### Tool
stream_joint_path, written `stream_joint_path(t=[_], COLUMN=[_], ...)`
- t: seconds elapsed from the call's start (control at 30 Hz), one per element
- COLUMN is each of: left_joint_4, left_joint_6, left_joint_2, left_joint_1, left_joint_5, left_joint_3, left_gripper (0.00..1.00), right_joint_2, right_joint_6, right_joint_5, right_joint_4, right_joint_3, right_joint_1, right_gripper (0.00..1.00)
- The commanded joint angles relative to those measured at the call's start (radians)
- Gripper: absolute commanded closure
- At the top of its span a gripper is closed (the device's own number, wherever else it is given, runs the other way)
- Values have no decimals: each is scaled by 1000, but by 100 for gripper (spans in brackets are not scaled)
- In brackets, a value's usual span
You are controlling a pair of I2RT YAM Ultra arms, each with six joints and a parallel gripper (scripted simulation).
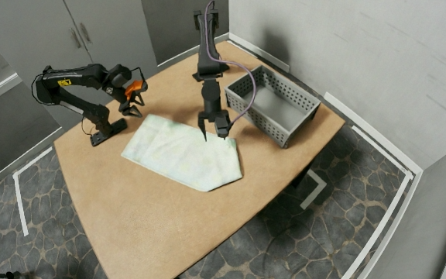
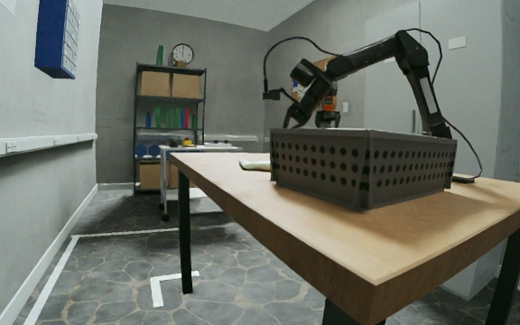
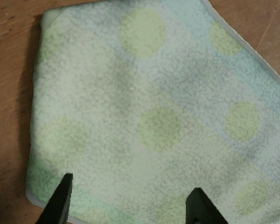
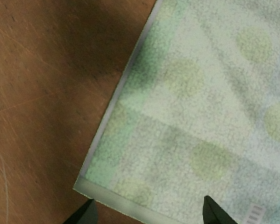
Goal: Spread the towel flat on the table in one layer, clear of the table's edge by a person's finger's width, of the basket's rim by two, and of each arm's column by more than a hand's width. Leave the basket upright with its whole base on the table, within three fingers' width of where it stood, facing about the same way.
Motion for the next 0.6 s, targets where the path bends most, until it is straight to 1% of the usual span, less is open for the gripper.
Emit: stream_joint_path(t=[0.0,0.03,0.07,0.13,0.2,0.23,0.57], left_joint_4=[-93,-107,-135,-161,-161,-188,-206], left_joint_6=[3,3,3,3,3,3,3], left_joint_2=[58,67,104,119,119,142,139], left_joint_1=[-24,-24,-35,-32,-32,-25,-25], left_joint_5=[0,0,0,0,0,1,0], left_joint_3=[153,169,245,275,275,323,342], left_gripper=[36,36,36,36,36,36,36], right_joint_2=[41,48,56,66,66,74,64], right_joint_6=[21,9,25,4,4,-3,-15], right_joint_5=[12,2,8,-2,-2,-5,-2], right_joint_4=[-184,-194,-240,-254,-254,-277,-281], right_joint_3=[97,106,142,153,153,171,172], right_joint_1=[-91,-105,-160,-183,-183,-219,-230], right_gripper=[36,36,36,36,36,36,36])
